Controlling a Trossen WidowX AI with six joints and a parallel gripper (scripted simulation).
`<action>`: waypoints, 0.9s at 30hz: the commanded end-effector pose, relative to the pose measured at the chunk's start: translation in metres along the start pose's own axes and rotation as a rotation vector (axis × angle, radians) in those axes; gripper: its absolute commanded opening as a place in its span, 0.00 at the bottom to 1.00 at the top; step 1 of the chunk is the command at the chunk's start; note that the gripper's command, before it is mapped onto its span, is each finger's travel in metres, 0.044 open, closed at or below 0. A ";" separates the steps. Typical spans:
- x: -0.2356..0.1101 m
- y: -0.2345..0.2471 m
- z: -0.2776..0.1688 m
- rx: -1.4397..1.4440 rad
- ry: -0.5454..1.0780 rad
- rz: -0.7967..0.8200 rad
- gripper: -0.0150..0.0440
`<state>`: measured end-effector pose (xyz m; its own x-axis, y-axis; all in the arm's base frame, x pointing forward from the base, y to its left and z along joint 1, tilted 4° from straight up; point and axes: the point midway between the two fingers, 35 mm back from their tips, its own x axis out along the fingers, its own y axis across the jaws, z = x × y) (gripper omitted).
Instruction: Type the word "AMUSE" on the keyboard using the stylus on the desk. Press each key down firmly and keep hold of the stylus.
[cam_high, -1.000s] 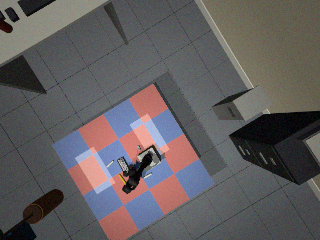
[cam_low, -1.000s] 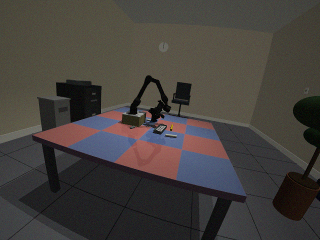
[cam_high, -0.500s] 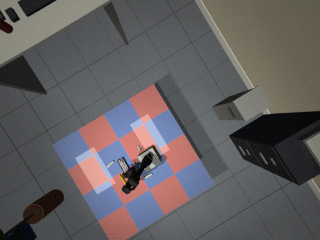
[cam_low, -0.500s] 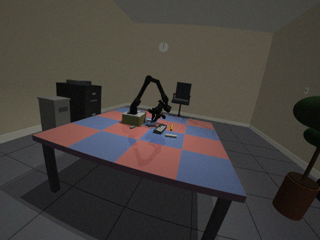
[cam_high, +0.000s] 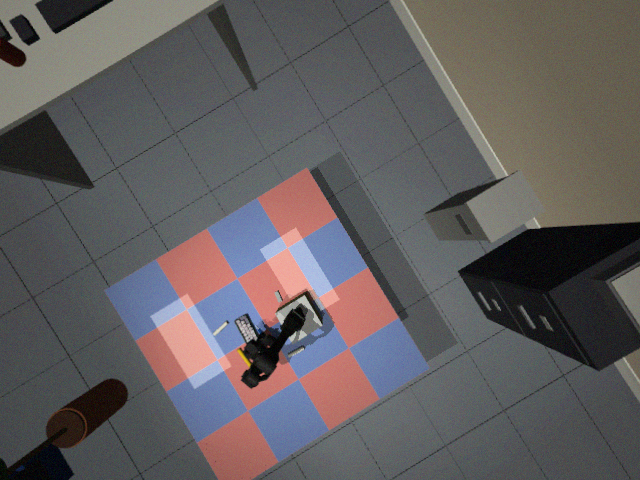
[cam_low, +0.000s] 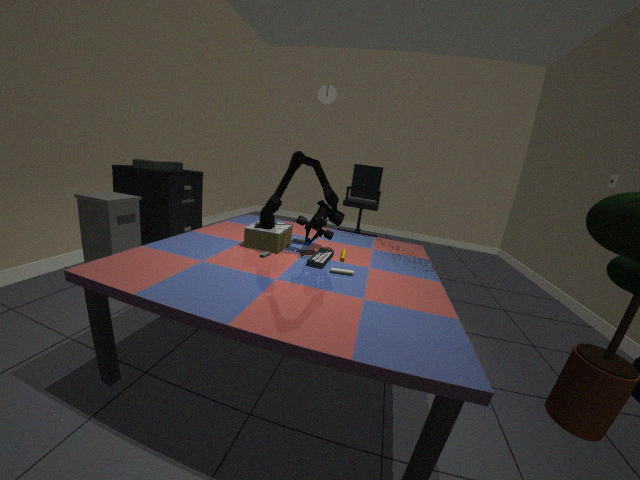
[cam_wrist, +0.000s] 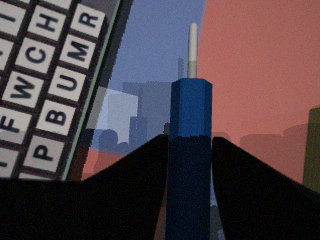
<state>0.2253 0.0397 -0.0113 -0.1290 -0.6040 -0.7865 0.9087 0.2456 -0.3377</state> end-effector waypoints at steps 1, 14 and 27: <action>-0.001 0.003 0.006 -0.123 -0.027 0.005 0.25; -0.001 0.011 0.024 -0.555 -0.106 -0.014 0.25; -0.002 0.017 0.042 -0.985 -0.178 -0.071 0.25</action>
<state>0.2536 0.0154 0.0030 -0.0480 -0.7135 -0.6990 0.2454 0.6699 -0.7007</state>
